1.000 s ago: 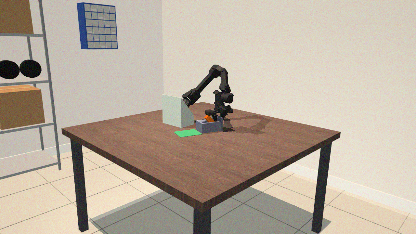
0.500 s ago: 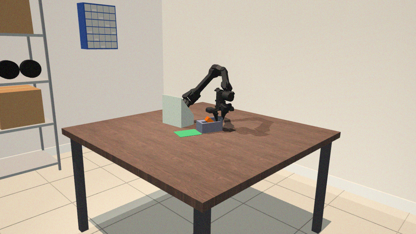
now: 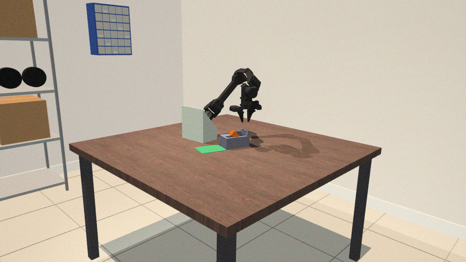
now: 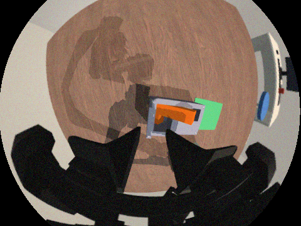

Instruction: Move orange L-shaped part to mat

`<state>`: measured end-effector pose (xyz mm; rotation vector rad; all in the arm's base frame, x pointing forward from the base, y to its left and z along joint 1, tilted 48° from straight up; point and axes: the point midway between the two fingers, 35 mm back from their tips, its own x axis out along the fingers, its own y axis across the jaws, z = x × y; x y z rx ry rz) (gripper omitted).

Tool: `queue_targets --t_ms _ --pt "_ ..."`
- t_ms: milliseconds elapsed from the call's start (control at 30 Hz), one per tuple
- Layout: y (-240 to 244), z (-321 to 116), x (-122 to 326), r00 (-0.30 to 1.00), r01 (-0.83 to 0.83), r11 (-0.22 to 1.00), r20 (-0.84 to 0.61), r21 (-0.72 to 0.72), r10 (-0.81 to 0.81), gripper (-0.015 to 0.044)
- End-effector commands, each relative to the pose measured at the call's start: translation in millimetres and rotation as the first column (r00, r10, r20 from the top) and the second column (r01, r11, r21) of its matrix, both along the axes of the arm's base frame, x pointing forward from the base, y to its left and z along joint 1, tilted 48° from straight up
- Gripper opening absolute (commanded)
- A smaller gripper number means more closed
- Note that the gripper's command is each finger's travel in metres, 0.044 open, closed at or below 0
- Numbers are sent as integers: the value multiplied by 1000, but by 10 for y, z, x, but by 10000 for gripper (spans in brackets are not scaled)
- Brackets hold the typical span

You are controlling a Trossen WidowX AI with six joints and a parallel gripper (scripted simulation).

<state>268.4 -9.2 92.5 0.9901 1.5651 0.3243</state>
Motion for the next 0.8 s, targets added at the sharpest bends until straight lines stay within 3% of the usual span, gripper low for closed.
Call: queue_targets --t_ms 0,767 --pt "-46 42 -21 1000 -5 1000 -1 0 5 180" --pt "-13 20 -15 1000 -4 1000 -2 2 4 180"
